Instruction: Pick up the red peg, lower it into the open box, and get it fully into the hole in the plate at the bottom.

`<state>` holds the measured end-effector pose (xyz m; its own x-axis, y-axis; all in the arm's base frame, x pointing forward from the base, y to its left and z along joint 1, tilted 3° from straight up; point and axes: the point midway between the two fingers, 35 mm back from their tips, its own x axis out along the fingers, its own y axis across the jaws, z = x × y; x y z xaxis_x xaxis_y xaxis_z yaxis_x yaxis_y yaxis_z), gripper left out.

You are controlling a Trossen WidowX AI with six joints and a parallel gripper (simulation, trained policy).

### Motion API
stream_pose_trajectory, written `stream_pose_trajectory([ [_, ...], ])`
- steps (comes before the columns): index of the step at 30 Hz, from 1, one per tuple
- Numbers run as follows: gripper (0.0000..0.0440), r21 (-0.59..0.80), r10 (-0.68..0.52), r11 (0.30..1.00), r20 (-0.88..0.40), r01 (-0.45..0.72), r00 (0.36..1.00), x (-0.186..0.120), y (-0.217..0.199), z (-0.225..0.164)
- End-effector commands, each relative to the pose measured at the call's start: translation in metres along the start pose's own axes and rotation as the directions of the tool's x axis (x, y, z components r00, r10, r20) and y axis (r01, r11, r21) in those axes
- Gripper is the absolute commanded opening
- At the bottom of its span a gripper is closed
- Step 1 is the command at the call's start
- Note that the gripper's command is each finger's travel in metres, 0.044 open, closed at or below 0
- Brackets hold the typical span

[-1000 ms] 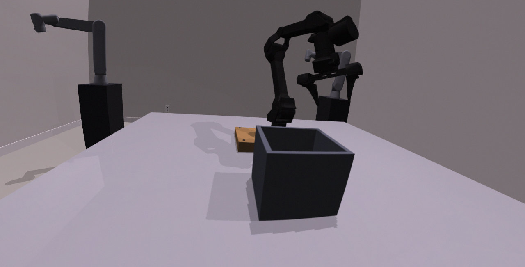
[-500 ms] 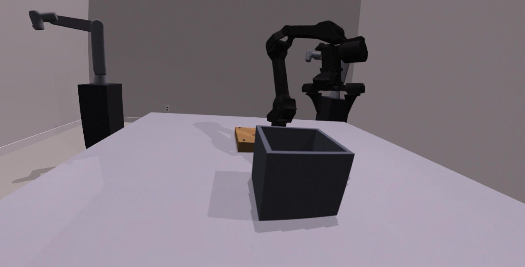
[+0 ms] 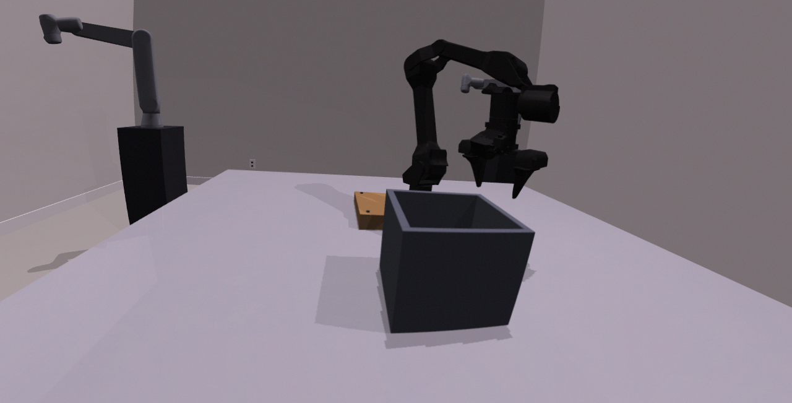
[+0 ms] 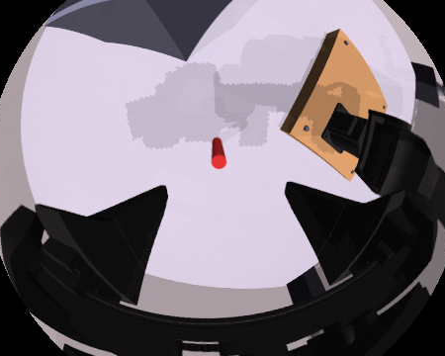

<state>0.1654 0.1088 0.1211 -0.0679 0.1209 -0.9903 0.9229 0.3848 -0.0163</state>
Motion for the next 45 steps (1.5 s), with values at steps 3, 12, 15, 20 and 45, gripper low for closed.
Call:
stream_pose_trajectory([
  [3,0.0440,0.032,-0.027,0.999,0.012,0.027,1.000,0.018,-0.003,0.003],
  [12,0.0440,0.075,-0.047,0.996,0.020,0.045,0.999,0.045,-0.005,0.007],
  [15,0.0440,0.088,-0.048,0.995,0.024,0.046,0.999,0.054,-0.005,0.009],
  [20,0.0435,0.106,-0.048,0.993,0.031,0.044,0.998,0.067,-0.005,0.011],
  [45,0.0000,0.063,0.064,0.996,-0.005,-0.063,0.998,0.067,0.028,0.007],
])
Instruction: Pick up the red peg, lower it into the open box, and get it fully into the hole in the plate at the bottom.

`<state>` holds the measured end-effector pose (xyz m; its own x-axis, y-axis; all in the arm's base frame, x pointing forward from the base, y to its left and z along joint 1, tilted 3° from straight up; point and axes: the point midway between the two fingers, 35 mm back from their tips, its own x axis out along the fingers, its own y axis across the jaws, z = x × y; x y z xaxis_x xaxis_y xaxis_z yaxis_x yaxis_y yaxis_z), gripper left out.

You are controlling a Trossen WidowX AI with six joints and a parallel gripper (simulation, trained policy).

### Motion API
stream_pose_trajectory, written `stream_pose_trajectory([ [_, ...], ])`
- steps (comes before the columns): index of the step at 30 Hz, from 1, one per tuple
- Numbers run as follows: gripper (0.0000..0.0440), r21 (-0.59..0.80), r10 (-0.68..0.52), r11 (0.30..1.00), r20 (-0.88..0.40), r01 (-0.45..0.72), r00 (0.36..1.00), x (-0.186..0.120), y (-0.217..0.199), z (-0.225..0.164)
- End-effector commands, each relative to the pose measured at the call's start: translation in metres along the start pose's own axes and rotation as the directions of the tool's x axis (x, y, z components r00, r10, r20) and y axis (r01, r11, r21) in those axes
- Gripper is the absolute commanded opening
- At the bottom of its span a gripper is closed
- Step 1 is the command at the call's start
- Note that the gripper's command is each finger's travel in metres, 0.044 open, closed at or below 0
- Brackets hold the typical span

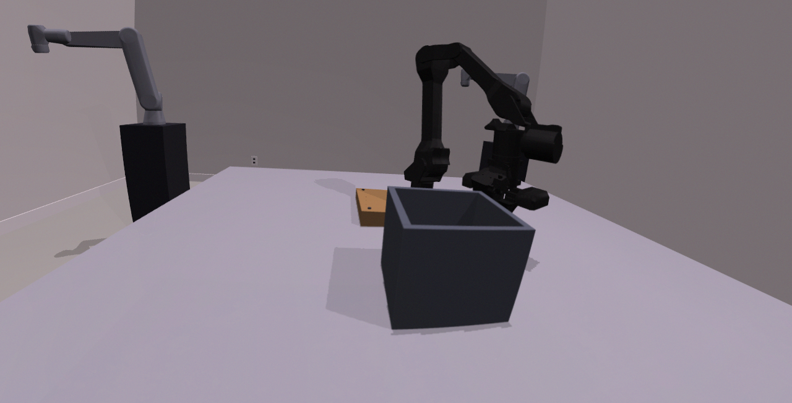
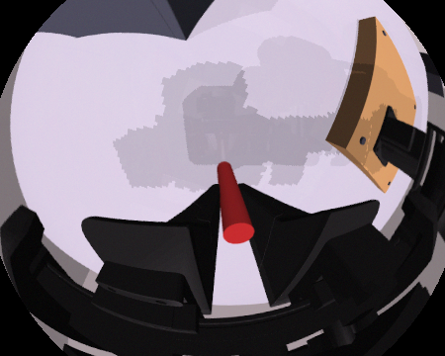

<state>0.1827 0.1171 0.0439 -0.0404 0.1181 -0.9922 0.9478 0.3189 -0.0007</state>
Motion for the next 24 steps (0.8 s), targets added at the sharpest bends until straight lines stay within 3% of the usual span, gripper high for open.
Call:
stream_pose_trajectory([
  [1,0.0000,-0.003,0.051,0.999,-0.028,-0.051,0.998,-0.012,0.009,-0.004],
  [13,0.0000,-0.019,0.199,0.979,-0.063,-0.201,0.978,-0.064,0.031,-0.004],
  [24,0.0000,-0.047,0.322,0.946,-0.003,-0.322,0.947,-0.122,0.043,0.021],
])
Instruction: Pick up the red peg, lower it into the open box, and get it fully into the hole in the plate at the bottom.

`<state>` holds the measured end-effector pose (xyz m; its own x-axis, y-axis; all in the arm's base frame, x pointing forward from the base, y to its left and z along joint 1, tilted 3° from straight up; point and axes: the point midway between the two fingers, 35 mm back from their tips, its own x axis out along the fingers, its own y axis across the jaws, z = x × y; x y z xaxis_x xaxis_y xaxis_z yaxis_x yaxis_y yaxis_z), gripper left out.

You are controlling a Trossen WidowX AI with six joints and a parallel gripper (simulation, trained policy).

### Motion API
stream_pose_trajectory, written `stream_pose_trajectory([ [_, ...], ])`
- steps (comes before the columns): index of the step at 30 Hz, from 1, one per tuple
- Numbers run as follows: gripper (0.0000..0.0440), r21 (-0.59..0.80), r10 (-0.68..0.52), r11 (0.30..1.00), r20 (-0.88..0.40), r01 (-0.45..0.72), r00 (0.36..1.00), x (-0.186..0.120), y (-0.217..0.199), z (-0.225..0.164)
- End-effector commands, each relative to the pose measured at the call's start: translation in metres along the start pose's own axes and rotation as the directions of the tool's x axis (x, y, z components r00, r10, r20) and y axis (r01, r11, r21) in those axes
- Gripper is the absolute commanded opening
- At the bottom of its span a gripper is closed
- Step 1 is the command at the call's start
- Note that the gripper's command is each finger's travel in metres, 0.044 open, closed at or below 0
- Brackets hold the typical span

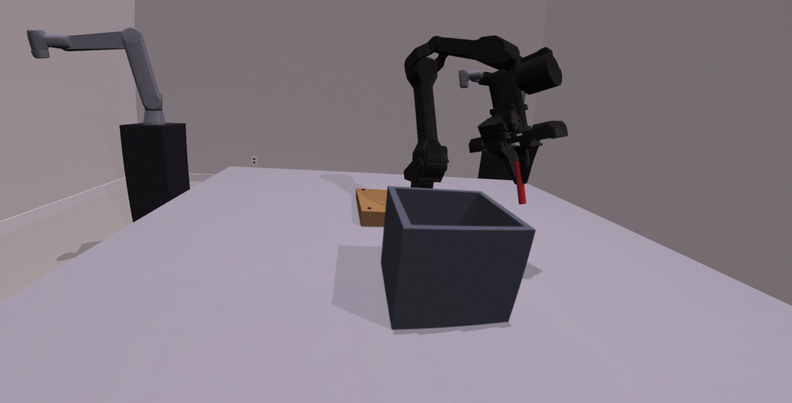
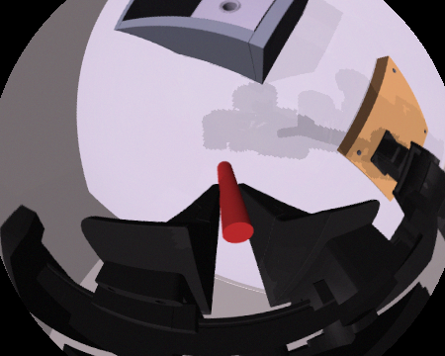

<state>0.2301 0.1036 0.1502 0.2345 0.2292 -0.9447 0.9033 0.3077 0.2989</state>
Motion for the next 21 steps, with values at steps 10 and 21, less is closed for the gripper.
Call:
stream_pose_trajectory([
  [10,0.0000,0.005,0.062,0.998,0.125,-0.063,0.990,-0.046,0.017,0.044],
  [21,0.0000,0.054,0.005,0.998,0.191,-0.016,0.982,-0.056,0.014,0.085],
])
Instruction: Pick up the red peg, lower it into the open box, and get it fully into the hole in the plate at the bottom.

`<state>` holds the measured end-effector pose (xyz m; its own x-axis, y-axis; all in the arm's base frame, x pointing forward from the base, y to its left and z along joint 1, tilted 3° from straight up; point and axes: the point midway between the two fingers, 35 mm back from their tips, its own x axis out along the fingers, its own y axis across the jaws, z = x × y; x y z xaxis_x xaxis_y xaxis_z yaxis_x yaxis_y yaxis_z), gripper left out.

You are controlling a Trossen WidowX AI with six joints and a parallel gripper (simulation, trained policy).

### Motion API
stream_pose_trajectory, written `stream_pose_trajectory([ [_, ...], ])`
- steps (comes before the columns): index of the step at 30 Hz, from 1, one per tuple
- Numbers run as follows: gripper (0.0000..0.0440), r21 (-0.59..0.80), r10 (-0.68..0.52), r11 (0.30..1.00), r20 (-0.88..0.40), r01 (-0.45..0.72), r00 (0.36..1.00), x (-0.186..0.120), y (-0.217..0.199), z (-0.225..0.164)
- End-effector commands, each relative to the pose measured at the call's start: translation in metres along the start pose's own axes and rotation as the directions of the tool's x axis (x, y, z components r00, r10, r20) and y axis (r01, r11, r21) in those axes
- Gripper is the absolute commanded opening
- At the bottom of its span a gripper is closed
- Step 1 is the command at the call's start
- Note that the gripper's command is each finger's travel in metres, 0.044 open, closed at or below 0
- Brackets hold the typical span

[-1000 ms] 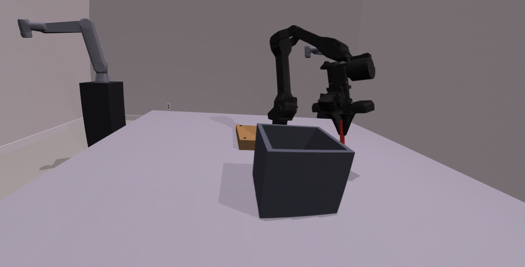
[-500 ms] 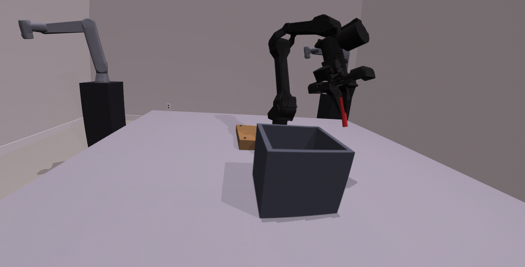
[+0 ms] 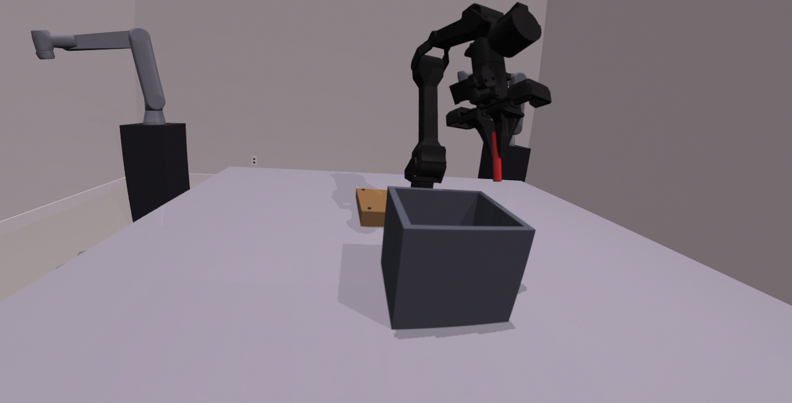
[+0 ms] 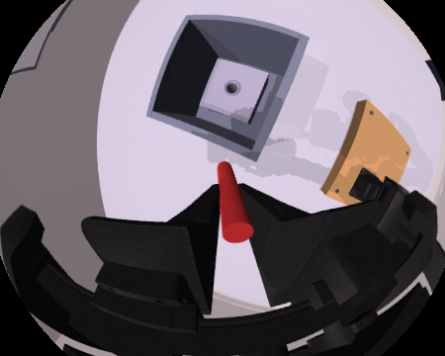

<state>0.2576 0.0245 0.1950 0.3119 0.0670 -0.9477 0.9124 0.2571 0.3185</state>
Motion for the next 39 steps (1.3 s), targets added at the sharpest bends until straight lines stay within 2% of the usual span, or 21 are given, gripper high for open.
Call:
stream_pose_trajectory([
  [1,0.0000,0.008,-0.018,1.000,0.017,0.018,1.000,0.000,0.000,0.012],
  [22,0.0000,0.054,-0.111,0.992,0.018,0.110,0.994,0.023,0.001,0.070],
  [39,0.0002,0.049,-0.160,0.986,-0.032,0.161,0.987,0.073,-0.005,0.096],
])
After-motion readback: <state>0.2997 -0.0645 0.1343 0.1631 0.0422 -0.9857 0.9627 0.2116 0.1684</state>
